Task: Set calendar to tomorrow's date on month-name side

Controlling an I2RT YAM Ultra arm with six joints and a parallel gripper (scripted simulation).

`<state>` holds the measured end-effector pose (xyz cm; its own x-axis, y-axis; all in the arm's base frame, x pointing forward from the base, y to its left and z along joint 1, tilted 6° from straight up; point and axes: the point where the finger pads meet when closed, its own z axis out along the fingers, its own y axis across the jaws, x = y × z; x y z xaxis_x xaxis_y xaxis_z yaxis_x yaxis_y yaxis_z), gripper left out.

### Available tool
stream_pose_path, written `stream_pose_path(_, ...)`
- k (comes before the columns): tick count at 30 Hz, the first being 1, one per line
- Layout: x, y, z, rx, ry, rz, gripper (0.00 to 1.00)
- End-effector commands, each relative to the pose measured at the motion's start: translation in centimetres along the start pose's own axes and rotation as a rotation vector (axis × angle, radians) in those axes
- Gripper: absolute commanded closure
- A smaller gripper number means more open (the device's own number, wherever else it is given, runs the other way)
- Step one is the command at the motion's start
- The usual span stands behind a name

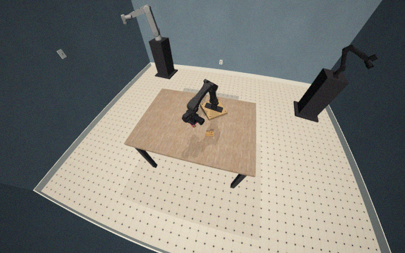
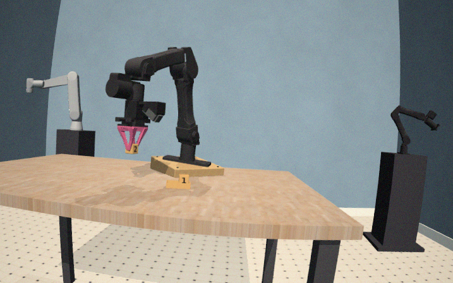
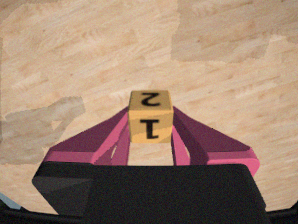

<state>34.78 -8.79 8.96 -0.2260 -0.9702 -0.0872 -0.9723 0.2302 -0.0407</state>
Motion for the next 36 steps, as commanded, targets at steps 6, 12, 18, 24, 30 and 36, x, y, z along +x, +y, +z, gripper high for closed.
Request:
stream_pose_path(6,0.0,-0.2,-1.7,0.04,-0.005,0.001,0.74)
stream_pose_path(12,0.0,-0.2,-1.7,0.04,-0.005,0.001,0.74)
stream_pose_path(18,0.0,-0.2,-1.7,0.04,-0.005,0.003,0.74)
stream_pose_path(24,-1.3,0.1,-1.4,0.029,-0.007,0.148,0.74)
stream_pose_path(30,-2.4,0.6,-1.0,0.013,-0.006,0.404,0.74)
stream_pose_path(36,-3.3,0.6,-1.1,0.017,-0.008,0.577,0.74)
